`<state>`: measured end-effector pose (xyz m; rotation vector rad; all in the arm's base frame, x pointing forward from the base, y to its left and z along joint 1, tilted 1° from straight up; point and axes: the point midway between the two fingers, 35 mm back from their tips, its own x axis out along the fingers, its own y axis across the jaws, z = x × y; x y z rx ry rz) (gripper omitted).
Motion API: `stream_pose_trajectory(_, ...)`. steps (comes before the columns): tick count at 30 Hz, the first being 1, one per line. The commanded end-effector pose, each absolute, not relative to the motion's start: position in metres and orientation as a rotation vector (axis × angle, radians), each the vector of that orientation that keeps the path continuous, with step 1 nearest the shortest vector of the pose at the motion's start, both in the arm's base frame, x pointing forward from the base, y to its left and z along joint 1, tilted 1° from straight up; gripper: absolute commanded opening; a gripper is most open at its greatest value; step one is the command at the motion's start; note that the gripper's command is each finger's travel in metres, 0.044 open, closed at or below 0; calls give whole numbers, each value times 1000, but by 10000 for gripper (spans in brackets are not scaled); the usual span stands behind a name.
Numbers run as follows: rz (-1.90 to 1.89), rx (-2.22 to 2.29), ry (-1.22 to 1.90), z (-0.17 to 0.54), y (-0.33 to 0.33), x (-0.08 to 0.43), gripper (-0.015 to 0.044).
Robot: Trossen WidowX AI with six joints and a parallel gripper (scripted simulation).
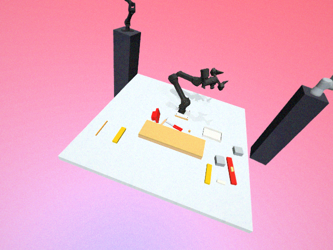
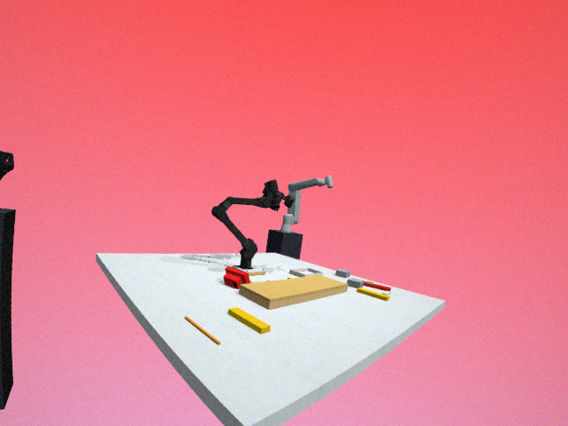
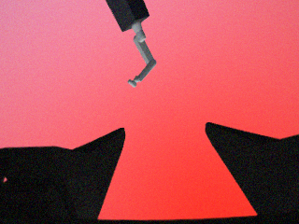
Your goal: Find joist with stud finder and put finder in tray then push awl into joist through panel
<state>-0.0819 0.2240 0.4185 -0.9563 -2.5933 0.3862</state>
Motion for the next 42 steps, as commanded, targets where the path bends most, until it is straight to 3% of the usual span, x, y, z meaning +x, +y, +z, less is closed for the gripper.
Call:
stream_pose_trajectory(1,391,-969,-2587,418,226,-80,426)
stream_pose_trajectory(11,654,-1592,-2094,379,288,53,440)
stream_pose_trajectory(20,815,-2002,-1465,330,269,193,440)
stream_pose_trajectory(32,1049,-2206,-510,241,138,328,440)
stream_pose_trajectory(42,1236,-2054,254,166,-20,343,440)
